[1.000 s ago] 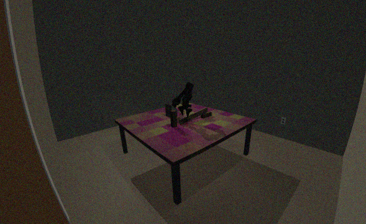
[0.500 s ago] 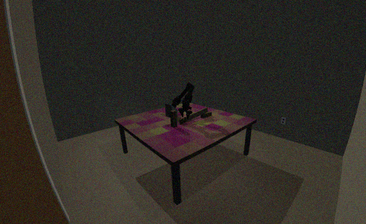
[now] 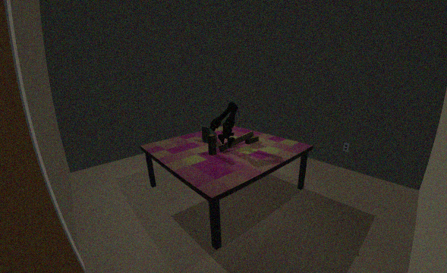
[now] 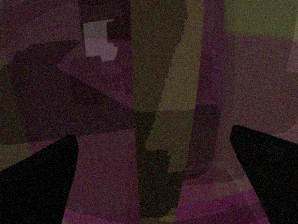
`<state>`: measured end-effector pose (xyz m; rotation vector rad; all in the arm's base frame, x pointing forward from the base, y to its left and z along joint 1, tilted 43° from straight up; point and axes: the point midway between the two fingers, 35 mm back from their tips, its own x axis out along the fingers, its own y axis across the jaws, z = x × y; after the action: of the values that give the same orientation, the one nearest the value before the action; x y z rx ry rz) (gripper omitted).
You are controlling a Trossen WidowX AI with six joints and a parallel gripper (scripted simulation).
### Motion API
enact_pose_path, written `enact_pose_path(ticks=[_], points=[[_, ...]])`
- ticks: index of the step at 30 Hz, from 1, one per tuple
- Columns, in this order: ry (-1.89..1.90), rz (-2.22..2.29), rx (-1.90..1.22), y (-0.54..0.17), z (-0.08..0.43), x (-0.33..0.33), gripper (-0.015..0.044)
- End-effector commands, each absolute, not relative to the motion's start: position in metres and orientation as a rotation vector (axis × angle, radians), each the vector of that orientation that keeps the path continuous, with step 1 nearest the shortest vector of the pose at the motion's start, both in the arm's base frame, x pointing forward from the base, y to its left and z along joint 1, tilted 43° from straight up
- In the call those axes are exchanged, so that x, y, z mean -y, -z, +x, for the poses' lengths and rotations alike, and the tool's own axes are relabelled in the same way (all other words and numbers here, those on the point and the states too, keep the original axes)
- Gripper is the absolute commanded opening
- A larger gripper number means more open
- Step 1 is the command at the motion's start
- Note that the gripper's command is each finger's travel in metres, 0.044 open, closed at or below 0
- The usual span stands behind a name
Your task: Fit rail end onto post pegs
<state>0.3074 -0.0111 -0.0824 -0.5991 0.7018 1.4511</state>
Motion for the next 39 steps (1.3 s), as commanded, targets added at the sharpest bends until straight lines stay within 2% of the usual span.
enact_pose_path(ticks=[1,8,22,29,30,39], points=[[-1.451,-0.588,-0.701,0.0869,0.3057,0.0057,0.0440],[-1.452,-0.587,-0.700,0.0931,0.3046,-0.0006,0.0440],[-1.452,-0.587,-0.700,0.0931,0.3046,-0.0006,0.0072],[-1.452,-0.587,-0.700,0.0931,0.3046,-0.0006,0.0026],[-1.452,-0.587,-0.700,0.0931,0.3046,-0.0006,0.0000],[-1.452,-0.587,-0.700,0.0931,0.3046,-0.0006,0.0000]])
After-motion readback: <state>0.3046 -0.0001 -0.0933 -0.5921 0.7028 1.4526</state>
